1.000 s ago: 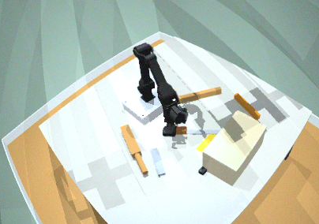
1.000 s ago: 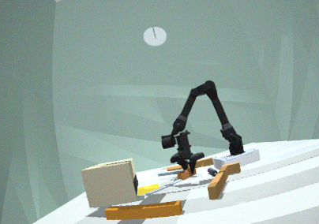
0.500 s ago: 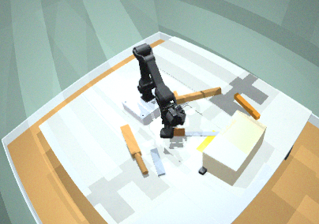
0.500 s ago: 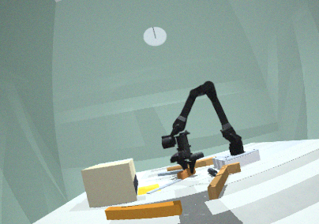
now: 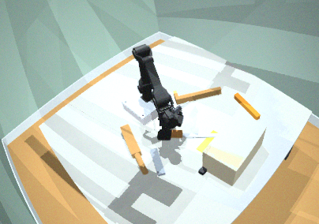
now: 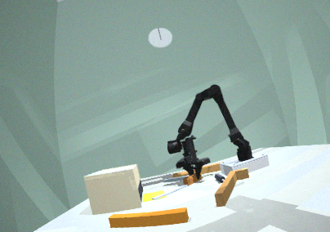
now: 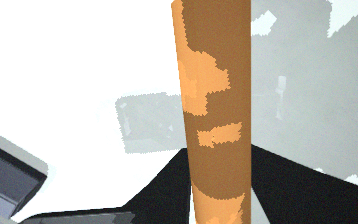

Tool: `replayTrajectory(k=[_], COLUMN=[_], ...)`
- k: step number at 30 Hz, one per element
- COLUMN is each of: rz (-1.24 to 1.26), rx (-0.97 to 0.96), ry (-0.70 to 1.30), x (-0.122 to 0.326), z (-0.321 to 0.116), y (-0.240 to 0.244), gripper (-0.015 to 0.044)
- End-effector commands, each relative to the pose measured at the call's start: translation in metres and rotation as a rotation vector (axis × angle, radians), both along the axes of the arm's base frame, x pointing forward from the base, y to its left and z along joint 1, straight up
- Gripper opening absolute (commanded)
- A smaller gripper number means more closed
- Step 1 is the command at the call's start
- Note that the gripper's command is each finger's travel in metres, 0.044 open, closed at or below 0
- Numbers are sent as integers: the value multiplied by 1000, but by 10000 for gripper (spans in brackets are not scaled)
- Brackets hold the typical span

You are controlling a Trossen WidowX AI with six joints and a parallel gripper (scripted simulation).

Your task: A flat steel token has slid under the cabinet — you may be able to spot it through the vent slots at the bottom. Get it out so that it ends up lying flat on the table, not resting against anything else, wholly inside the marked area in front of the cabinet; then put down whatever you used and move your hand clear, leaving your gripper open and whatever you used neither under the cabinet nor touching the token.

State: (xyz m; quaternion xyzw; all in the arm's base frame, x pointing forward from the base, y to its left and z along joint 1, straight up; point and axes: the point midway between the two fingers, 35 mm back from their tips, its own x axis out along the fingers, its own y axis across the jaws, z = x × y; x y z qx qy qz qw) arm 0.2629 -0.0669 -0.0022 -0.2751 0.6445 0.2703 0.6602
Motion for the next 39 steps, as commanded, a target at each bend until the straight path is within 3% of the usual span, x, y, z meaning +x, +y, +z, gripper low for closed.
replayTrajectory(k=[1,39], rz=[-4,-4], rx=[-4,-7], ry=[-4,-3], x=[1,3], z=[1,2], y=[-5,-49], gripper=[0,0])
